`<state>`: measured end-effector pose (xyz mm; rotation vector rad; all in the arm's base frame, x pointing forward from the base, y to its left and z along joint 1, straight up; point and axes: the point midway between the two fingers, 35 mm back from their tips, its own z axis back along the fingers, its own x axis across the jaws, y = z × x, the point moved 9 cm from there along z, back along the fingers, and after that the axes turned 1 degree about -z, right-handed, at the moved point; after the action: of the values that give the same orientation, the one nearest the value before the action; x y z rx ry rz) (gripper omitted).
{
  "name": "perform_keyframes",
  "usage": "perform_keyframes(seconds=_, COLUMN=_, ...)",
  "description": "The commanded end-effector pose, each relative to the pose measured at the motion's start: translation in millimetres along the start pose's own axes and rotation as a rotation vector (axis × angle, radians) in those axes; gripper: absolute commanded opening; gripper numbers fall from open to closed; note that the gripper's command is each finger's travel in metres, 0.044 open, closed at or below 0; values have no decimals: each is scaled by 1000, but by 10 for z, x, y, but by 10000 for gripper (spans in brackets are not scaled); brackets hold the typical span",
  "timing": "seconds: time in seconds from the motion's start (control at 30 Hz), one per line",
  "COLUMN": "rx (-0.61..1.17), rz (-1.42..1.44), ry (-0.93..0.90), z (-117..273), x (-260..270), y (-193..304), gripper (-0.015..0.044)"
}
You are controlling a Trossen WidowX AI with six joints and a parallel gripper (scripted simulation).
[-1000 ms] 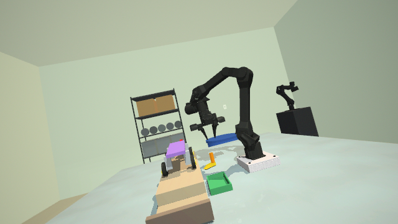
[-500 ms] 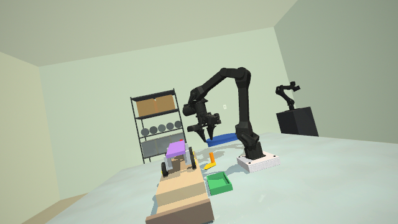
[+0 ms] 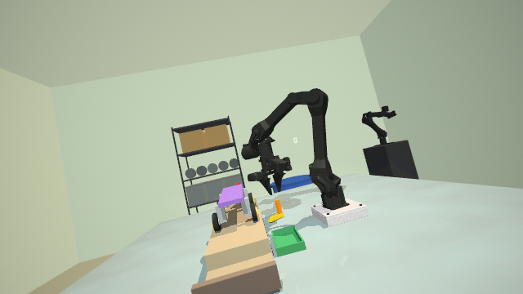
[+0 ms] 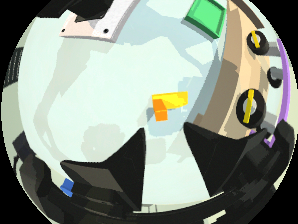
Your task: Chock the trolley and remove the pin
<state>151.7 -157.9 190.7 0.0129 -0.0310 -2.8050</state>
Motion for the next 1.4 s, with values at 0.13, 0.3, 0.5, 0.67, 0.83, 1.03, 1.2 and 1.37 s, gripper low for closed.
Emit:
perform_keyframes(seconds=0.13, rx=-5, rz=4, ry=3, z=-131, x=-4, y=-9, gripper=190)
perform_keyframes(seconds=0.3, rx=-5, rz=4, ry=3, z=-195, x=-4, y=-7, gripper=190)
perform_keyframes(seconds=0.5, rx=-5, rz=4, ry=3, z=-292, x=-5, y=-6, gripper=190)
perform_keyframes(seconds=0.67, rx=-5, rz=4, ry=3, z=-373, x=-5, y=-8, gripper=190)
perform_keyframes(seconds=0.83, rx=-5, rz=4, ry=3, z=-430, x=-5, y=-12, gripper=190)
perform_keyframes(seconds=1.03, rx=-5, rz=4, ry=3, z=-450, x=-5, y=-11, gripper=190)
perform_keyframes(seconds=1.2, rx=-5, rz=4, ry=3, z=-527, x=-6, y=-9, gripper=190)
perform_keyframes(seconds=1.37, rx=-5, rz=4, ry=3, z=-609, x=-6, y=-10, gripper=190)
